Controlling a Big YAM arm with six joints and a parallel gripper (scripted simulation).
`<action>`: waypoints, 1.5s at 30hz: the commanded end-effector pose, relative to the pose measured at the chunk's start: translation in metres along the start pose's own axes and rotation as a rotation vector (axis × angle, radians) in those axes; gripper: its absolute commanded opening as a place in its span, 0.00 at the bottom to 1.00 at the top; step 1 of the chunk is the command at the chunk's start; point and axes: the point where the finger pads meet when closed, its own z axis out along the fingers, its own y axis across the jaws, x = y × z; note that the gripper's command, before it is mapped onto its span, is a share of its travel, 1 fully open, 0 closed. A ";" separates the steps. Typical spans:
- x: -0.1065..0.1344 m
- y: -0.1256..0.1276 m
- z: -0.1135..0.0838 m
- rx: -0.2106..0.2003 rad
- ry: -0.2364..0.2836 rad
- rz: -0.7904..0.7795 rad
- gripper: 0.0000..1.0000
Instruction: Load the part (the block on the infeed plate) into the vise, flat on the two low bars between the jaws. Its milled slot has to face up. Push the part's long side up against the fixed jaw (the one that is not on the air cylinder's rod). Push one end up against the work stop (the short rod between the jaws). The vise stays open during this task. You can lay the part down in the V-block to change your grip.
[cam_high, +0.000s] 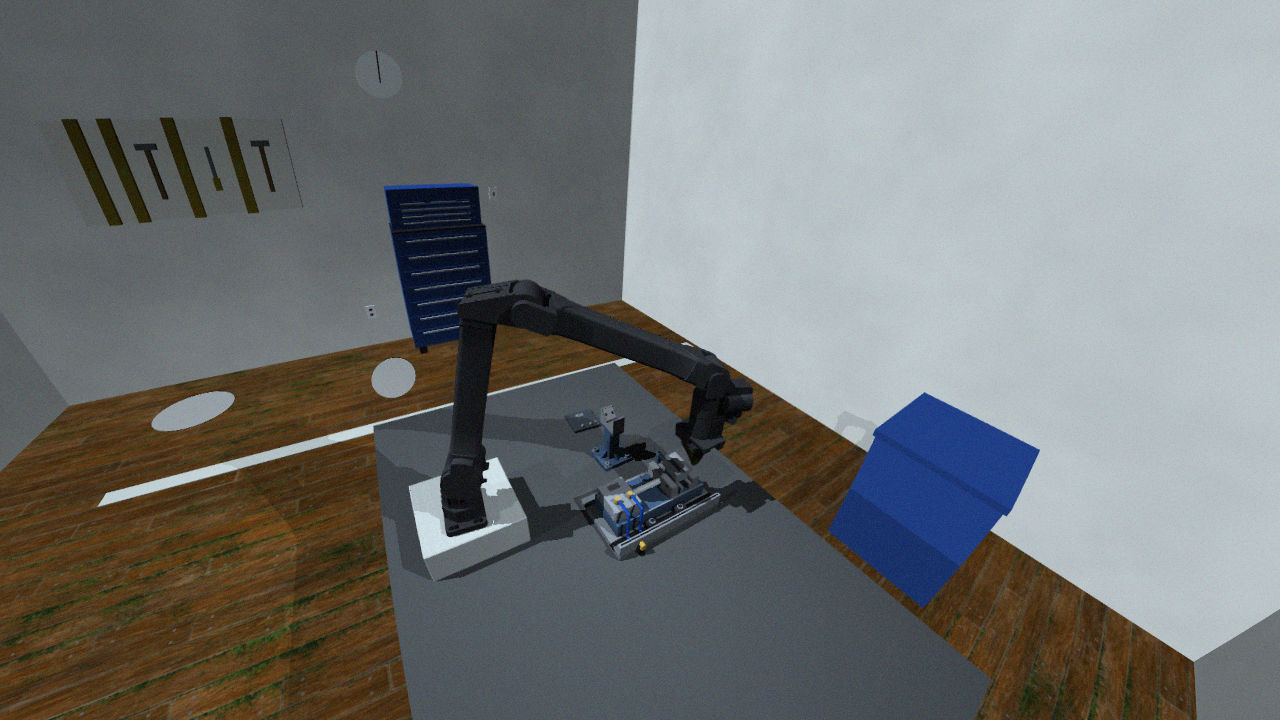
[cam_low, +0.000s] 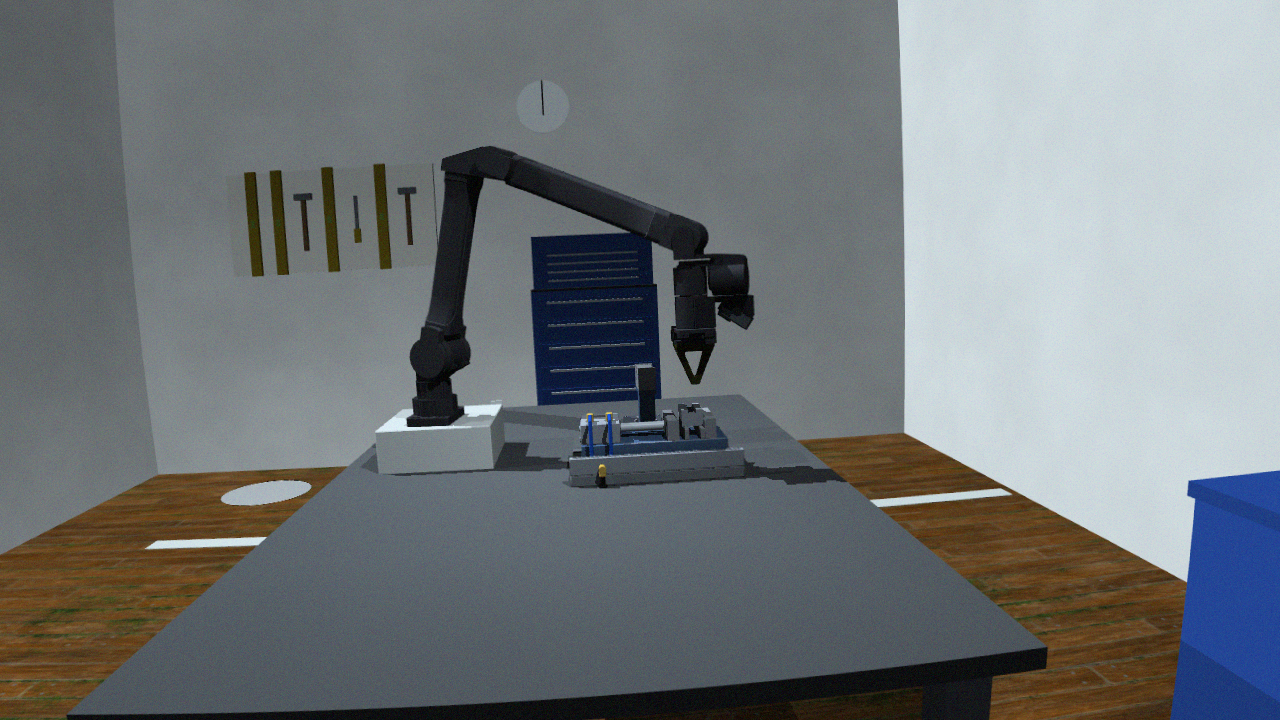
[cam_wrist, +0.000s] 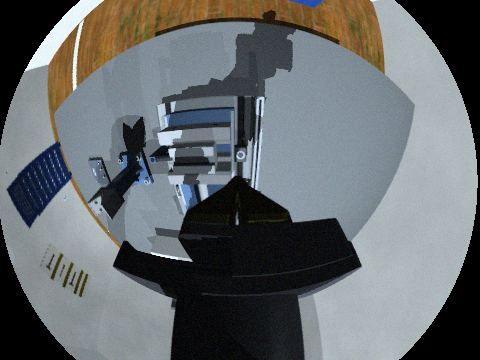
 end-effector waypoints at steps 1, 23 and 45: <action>-0.005 -0.009 -0.017 0.005 -0.016 0.002 0.00; -0.006 -0.009 -0.018 0.003 -0.012 0.002 0.00; -0.006 -0.009 -0.018 0.003 -0.012 0.002 0.00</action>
